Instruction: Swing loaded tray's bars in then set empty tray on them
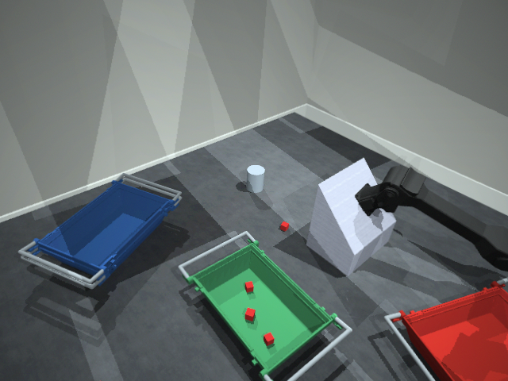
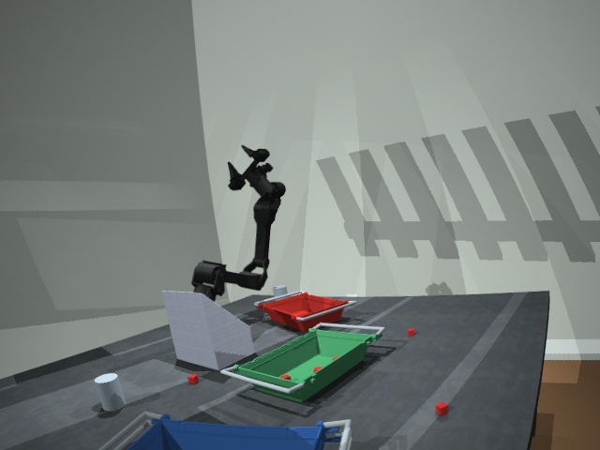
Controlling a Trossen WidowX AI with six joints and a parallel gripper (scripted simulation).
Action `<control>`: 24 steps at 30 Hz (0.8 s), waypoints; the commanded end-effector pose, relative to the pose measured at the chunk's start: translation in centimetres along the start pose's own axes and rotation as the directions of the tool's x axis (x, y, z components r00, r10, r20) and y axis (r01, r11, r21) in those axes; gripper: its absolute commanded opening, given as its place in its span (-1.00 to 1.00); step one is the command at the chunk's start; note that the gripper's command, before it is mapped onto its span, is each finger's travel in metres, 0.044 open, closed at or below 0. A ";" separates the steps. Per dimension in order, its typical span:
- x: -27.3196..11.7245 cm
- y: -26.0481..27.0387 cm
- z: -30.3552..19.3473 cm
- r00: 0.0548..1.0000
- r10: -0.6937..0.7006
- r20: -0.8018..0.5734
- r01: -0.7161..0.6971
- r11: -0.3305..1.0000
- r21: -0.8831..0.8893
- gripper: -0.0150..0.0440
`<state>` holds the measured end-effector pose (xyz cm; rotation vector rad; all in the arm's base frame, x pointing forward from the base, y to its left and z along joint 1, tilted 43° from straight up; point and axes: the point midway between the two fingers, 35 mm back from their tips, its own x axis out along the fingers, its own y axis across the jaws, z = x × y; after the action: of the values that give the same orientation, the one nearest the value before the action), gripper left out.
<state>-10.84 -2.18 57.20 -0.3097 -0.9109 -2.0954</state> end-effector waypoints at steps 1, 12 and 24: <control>0.0 0.0 0.0 1.000 0.000 0.000 0.000 1.000 0.000 0.78; 1.8 4.3 -4.1 0.980 0.150 -0.129 -0.176 0.961 -0.216 -0.20; -1.0 18.7 -18.8 0.615 0.569 -0.546 -0.770 0.283 -0.572 -0.20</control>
<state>1.26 -19.66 54.36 -0.6078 0.1768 -1.6822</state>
